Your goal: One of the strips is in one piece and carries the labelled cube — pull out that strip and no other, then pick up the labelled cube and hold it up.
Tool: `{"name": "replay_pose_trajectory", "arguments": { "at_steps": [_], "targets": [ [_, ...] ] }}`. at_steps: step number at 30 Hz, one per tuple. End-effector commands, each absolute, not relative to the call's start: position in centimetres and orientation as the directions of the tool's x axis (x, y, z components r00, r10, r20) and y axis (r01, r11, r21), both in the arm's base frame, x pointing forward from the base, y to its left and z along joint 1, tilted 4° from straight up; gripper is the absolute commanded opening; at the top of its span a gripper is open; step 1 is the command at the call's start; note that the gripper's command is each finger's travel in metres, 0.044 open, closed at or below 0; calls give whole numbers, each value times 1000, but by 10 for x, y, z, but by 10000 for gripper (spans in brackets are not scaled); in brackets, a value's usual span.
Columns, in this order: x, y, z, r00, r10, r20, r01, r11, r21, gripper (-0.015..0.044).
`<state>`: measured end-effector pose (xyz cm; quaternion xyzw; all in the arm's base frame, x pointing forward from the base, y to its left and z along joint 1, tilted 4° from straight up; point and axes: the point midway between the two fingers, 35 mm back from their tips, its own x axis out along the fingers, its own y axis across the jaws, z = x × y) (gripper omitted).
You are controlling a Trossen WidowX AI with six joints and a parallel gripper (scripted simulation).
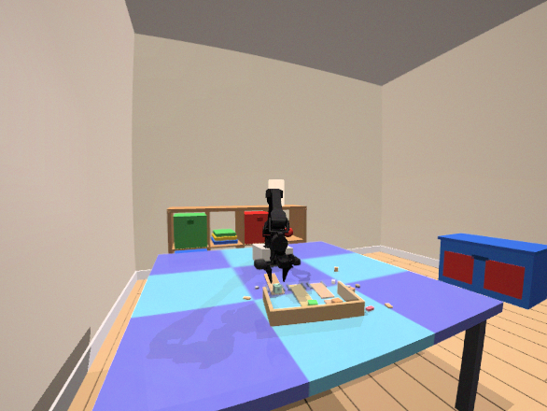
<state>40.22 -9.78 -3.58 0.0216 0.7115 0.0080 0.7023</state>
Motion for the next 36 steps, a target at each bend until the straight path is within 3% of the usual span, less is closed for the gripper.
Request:
{"name": "replay_pose_trajectory", "arguments": {
  "at_steps": [1, 23, 27, 33, 36],
  "targets": [
    [400, -97, -44, -19, 43, -999, 25, 999, 42, 250],
    [398, -96, -72, -19, 43, -999, 25, 999, 42, 250],
    [400, -96, -70, -16, 43, -999, 20, 999, 43, 145],
    [400, -96, -70, -16, 43, -999, 20, 999, 43, 105],
    [400, -96, -70, -14, 44, -999, 21, 999, 44, 26]
  ]
}}
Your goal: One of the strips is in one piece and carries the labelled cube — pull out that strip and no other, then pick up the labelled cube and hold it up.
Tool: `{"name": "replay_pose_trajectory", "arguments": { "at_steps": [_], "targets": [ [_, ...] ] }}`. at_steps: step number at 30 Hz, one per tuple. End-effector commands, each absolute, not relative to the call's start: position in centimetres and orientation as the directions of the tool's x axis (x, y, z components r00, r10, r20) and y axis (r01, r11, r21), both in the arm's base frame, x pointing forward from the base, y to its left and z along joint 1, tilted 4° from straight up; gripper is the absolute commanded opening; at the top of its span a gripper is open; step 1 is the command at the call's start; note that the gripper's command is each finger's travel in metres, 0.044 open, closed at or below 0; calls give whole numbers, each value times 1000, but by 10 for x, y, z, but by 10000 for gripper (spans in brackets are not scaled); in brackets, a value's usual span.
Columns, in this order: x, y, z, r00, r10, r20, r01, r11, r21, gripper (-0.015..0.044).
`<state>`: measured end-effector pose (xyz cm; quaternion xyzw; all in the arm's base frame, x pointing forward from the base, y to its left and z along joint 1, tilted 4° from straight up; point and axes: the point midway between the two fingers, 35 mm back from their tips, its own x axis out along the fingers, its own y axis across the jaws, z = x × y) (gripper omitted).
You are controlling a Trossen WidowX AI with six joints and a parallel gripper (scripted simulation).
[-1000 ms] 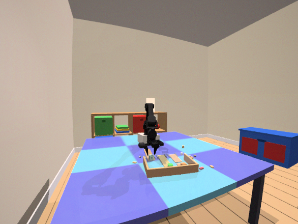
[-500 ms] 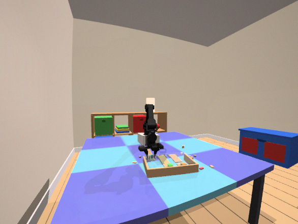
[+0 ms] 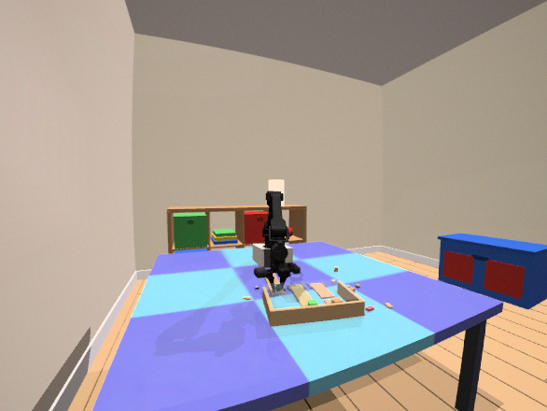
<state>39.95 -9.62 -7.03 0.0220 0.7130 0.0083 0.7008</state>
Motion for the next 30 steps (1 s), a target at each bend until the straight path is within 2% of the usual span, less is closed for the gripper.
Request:
{"name": "replay_pose_trajectory", "arguments": {
  "at_steps": [1, 17, 30],
  "targets": [
    [400, -96, -68, -7, 48, -999, 25, 999, 48, 0],
    [344, -84, -28, -23, 45, -999, 26, 999, 44, 0],
    [312, -76, -26, -27, 45, -999, 26, 999, 44, 0]
  ]
}}
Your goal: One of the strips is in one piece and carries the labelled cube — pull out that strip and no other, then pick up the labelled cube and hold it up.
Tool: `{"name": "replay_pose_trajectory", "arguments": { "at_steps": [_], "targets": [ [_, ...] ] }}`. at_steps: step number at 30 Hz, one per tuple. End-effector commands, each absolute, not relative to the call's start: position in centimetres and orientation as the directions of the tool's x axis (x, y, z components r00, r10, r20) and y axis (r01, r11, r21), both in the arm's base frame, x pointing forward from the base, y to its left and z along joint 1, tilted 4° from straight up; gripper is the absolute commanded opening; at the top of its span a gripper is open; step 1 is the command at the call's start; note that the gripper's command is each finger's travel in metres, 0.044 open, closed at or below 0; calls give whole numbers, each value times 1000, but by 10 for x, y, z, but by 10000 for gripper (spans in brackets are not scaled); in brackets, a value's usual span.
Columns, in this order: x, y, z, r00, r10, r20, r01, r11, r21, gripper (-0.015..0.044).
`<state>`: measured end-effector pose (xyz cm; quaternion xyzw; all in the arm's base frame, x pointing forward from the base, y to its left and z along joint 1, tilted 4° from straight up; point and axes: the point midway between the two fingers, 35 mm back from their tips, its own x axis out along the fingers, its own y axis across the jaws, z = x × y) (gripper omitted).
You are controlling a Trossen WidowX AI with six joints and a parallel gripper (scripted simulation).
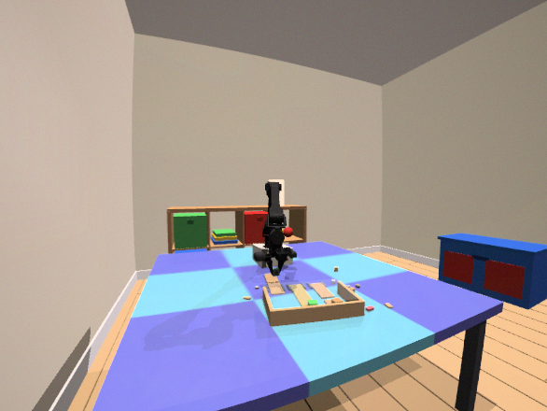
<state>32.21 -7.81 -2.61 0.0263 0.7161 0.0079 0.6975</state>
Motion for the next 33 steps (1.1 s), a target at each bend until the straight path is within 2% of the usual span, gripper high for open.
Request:
{"name": "replay_pose_trajectory", "arguments": {
  "at_steps": [1, 7, 14, 33],
  "targets": [
    [309, -75, -26, -27, 45, -999, 26, 999, 44, 0],
    [296, -72, -25, -28, 45, -999, 26, 999, 44, 0],
    [297, -74, 10, -28, 45, -999, 26, 999, 44, 0],
    [297, -74, 10, -28, 45, -999, 26, 999, 44, 0]
  ]
}}
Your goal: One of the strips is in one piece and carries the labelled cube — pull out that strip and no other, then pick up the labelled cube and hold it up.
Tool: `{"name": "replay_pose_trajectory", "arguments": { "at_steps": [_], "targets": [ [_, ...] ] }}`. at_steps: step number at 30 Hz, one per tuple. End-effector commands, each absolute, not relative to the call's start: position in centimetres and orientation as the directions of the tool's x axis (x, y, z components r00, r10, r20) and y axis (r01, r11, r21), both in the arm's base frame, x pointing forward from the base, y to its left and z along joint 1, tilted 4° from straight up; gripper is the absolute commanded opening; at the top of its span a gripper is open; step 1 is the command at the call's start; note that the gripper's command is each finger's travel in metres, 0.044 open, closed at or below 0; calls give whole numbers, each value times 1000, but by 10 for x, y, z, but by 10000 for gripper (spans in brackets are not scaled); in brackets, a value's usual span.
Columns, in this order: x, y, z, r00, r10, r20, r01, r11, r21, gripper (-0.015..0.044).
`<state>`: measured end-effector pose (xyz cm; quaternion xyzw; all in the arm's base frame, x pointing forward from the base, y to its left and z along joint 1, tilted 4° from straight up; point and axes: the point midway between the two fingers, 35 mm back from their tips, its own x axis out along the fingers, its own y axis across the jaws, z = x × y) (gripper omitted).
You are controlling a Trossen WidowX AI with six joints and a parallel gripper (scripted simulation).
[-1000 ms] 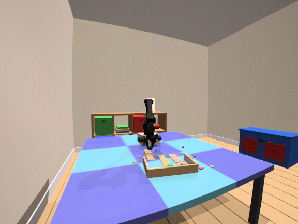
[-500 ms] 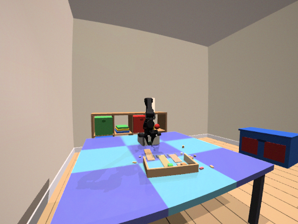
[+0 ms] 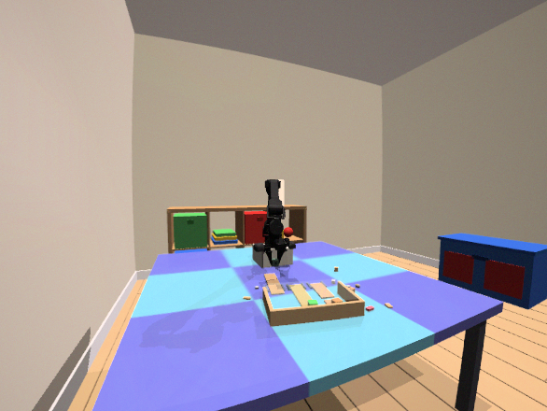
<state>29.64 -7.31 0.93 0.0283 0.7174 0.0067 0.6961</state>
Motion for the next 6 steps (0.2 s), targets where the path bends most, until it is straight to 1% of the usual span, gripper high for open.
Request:
{"name": "replay_pose_trajectory", "arguments": {
  "at_steps": [1, 6],
  "targets": [
    [297, -74, 10, -28, 45, -999, 26, 999, 44, 0],
    [297, -74, 10, -28, 45, -999, 26, 999, 44, 0]
  ]
}}
